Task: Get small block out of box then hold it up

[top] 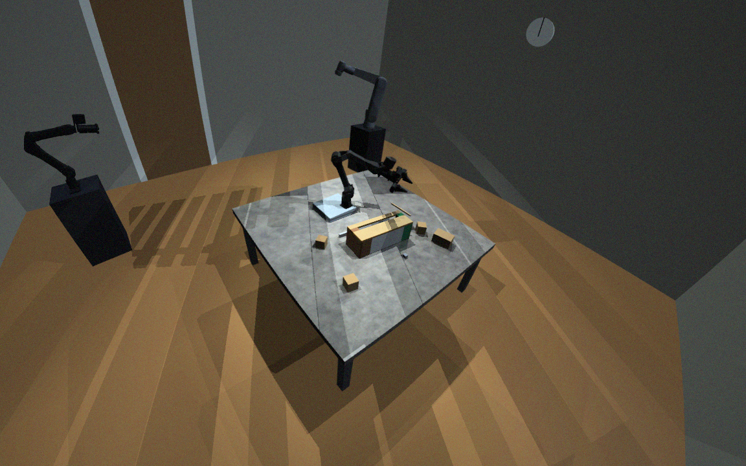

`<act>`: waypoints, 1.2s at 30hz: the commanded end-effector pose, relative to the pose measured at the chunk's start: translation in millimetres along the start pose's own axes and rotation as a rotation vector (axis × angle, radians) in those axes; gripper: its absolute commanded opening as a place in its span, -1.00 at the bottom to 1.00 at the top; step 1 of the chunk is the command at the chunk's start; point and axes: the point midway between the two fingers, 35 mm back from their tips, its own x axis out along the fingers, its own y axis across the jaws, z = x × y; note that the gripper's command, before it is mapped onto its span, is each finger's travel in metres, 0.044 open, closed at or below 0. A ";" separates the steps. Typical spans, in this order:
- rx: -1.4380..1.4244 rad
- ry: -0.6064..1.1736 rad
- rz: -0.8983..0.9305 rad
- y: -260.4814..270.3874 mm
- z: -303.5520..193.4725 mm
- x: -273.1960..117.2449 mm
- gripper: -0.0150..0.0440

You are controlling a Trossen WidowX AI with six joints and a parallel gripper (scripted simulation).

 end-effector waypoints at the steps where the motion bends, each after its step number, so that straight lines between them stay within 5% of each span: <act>1: 0.066 0.069 -0.113 -42.3 6.4 17.1 0.86; 11: 0.442 0.325 -0.459 -166.9 9.3 22.7 0.86; 22: 1.219 0.548 -0.900 -292.2 1.2 -59.2 0.86; 28: 1.707 0.612 -1.097 -323.7 -7.5 -120.1 0.86; 36: 1.723 0.613 -1.102 -324.4 -7.8 -121.8 0.86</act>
